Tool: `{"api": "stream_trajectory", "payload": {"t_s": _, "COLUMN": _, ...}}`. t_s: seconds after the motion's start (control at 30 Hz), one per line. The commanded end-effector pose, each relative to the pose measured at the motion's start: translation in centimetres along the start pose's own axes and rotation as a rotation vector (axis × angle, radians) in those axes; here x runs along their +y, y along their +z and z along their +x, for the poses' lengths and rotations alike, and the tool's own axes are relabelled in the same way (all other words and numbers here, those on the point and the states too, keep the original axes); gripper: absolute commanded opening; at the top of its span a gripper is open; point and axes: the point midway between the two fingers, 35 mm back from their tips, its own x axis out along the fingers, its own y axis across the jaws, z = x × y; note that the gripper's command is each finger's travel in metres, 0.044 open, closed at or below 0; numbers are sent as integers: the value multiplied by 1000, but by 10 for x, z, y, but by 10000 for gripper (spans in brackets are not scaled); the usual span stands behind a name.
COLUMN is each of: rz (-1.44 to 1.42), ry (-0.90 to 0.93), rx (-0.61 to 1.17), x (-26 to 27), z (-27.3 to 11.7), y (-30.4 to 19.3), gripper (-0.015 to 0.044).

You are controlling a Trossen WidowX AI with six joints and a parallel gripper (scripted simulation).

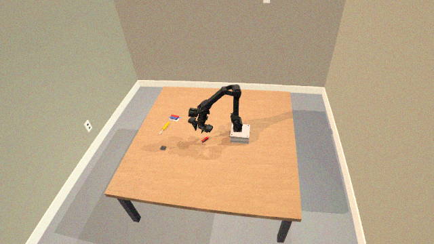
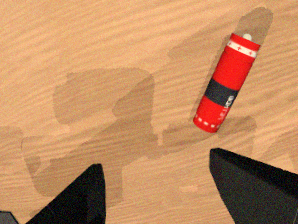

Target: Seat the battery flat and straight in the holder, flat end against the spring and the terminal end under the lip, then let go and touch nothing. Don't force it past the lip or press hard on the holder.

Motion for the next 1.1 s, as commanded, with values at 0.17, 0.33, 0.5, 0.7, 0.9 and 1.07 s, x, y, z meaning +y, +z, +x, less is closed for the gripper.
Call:
{"api": "stream_trajectory", "payload": {"t_s": 0.17, "rz": 391, "ry": -225, "rx": -171, "x": -40, "z": 24, "y": 7, "gripper": 227}}
{"api": "stream_trajectory", "payload": {"t_s": 0.33, "rz": 391, "ry": -225, "rx": -171, "x": -40, "z": 24, "y": 7, "gripper": 227}}
{"api": "stream_trajectory", "payload": {"t_s": 0.5, "rz": 391, "ry": -225, "rx": -171, "x": -41, "z": 28, "y": 8, "gripper": 227}}
{"api": "stream_trajectory", "payload": {"t_s": 0.7, "rz": 391, "ry": -225, "rx": -171, "x": -43, "z": 38, "y": 9, "gripper": 227}}
{"api": "stream_trajectory", "payload": {"t_s": 0.9, "rz": 391, "ry": -225, "rx": -171, "x": -46, "z": 47, "y": 10, "gripper": 227}}
{"api": "stream_trajectory", "payload": {"t_s": 1.07, "rz": 391, "ry": -225, "rx": -171, "x": -48, "z": 55, "y": 11, "gripper": 227}}
